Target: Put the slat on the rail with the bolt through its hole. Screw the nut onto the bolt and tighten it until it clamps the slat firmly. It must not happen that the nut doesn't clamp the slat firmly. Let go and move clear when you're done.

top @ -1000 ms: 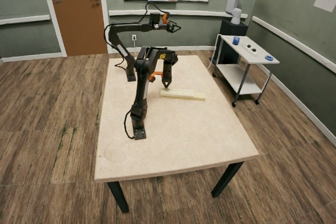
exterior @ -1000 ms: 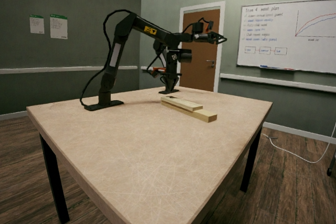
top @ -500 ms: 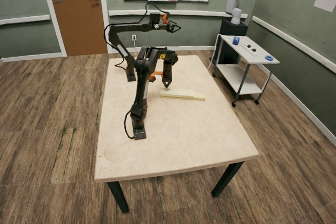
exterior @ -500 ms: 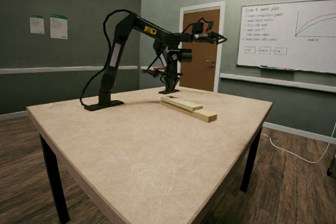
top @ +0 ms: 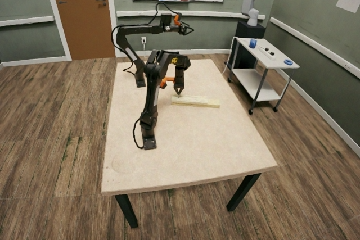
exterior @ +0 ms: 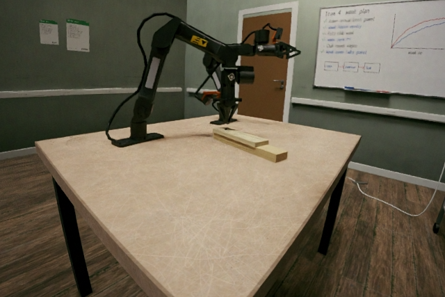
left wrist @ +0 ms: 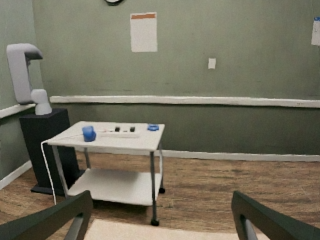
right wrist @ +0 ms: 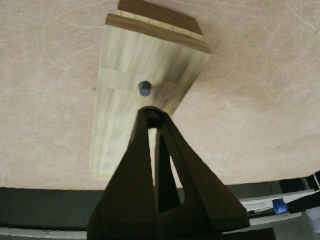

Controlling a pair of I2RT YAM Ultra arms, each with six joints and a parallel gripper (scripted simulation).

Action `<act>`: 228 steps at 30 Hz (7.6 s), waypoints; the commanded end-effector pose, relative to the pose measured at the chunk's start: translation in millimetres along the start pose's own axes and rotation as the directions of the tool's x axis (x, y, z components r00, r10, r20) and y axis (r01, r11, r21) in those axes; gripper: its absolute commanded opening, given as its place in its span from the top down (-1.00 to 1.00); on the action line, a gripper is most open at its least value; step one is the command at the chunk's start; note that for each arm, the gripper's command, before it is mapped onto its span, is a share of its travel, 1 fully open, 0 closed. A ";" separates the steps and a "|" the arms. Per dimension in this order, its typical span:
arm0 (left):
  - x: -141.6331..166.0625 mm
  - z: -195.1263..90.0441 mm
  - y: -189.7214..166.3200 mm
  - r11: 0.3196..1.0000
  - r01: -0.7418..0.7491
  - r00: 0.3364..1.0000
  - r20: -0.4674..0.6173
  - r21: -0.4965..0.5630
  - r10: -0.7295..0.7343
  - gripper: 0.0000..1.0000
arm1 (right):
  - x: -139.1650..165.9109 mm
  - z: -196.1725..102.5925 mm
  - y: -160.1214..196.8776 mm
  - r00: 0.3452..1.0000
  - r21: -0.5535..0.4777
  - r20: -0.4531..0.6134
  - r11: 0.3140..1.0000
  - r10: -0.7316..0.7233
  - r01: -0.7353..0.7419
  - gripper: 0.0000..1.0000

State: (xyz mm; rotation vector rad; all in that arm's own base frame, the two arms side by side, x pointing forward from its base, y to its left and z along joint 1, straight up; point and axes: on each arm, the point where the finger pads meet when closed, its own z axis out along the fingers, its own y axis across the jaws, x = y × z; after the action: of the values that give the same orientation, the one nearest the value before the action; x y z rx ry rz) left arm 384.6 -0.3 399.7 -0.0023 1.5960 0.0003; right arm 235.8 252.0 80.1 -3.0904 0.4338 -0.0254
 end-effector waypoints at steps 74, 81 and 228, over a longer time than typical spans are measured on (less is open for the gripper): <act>-12.0 -4.3 1.3 1.000 -0.001 0.999 0.038 0.002 0.001 -1.00 | 14.7 -18.3 14.6 0.999 -0.007 0.004 0.999 0.038 -0.038 0.75; -12.0 -4.3 1.3 1.000 -0.001 0.999 0.038 0.002 0.001 -1.00 | 13.4 -12.5 14.2 0.999 -0.014 0.007 0.999 0.042 -0.042 0.75; -12.0 -4.3 1.3 1.000 -0.001 0.999 0.038 0.002 0.001 -1.00 | 14.5 -18.4 13.1 0.999 -0.007 0.004 0.999 0.036 -0.036 0.75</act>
State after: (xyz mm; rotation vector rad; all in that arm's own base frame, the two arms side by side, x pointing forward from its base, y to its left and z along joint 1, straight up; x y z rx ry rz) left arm 384.6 -0.3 399.7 -0.0023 1.5960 0.0003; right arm 240.4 231.9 75.1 -3.1300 0.5078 0.0325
